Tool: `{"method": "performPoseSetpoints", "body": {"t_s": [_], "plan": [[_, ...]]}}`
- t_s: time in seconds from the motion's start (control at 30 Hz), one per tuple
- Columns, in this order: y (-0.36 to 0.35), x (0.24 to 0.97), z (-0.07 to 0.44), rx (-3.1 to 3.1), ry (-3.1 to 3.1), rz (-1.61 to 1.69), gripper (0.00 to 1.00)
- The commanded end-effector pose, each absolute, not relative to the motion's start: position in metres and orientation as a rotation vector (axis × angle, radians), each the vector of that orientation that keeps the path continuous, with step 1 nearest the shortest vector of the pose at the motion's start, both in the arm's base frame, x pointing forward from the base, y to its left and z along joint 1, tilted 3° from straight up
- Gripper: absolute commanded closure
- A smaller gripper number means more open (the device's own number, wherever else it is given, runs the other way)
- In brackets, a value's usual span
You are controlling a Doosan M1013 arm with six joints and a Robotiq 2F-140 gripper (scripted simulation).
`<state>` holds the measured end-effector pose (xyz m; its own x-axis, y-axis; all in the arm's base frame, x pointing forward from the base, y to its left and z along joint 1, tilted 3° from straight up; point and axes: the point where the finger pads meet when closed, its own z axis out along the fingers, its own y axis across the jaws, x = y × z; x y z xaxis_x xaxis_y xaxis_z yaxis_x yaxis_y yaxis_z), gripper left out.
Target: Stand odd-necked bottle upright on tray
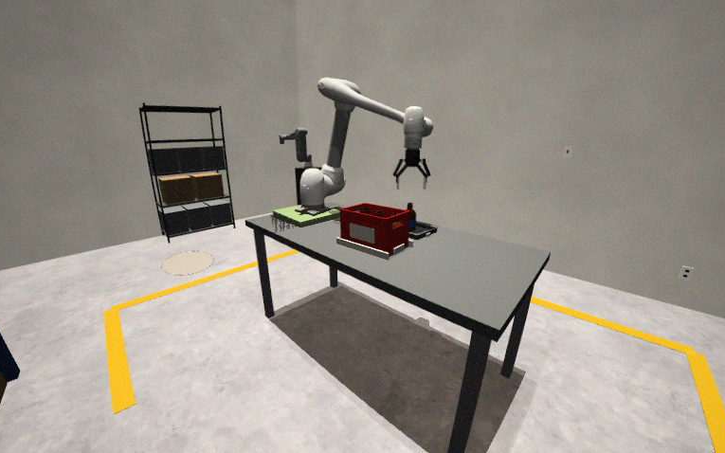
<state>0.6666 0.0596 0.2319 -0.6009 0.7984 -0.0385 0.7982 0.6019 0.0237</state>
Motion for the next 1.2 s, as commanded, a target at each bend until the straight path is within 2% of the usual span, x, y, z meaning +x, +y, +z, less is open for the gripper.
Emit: {"method": "performPoseSetpoints", "body": {"t_s": [0.0,0.63,0.67,1.17], "plan": [[0.0595,0.6651,0.2412,1.38,2.772,0.006,0.0],[0.0595,0.665,0.2429,1.38,2.772,0.006,0.0],[0.0595,0.665,0.2429,1.38,2.772,0.006,1.0],[0.0595,0.665,0.2429,1.38,2.772,0.006,1.0]]}}
